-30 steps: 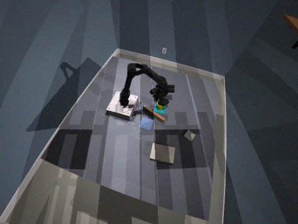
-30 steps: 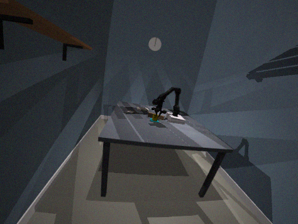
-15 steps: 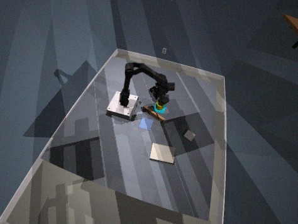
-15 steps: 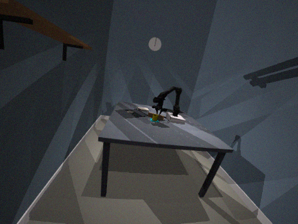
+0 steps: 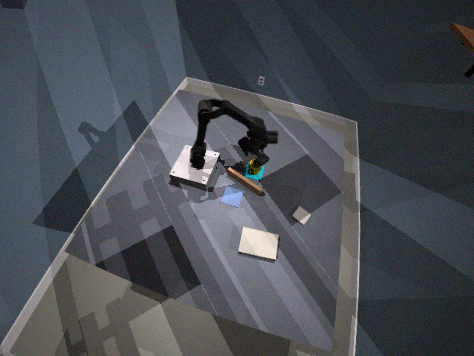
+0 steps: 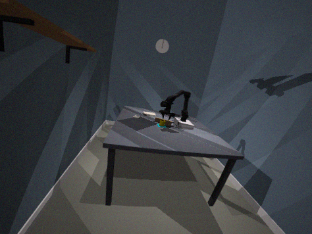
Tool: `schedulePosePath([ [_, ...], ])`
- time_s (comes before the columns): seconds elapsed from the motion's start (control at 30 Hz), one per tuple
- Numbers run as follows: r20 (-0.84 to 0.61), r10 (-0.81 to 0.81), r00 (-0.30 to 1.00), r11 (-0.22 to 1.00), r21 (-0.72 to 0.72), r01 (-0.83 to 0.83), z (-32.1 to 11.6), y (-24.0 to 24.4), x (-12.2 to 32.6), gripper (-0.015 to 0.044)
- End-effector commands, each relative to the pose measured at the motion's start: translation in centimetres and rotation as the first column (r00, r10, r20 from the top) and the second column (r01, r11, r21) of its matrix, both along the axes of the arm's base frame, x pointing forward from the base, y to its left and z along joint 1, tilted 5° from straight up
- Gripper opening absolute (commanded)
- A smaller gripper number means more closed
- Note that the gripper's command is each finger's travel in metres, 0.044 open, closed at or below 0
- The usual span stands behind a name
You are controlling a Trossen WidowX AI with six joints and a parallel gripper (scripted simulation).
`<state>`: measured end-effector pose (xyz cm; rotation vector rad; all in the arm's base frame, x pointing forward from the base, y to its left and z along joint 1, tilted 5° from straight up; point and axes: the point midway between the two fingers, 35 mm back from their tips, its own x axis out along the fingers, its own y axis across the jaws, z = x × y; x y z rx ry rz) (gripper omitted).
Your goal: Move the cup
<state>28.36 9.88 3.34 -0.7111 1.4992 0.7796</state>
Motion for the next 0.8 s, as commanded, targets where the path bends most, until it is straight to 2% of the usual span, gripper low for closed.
schedulePosePath([
  [0.0, 0.002, 0.001, 1.000, 1.000, 0.000, -0.001, 0.6, 0.0, 0.1, 0.0440],
  [0.43, 0.009, 0.003, 1.000, 1.000, 0.006, -0.003, 6.3, -0.3, 0.1, 0.0440],
  [0.77, 0.000, 0.000, 1.000, 1.000, 0.000, 0.000, 5.9, -0.4, -0.1, 0.0440],
])
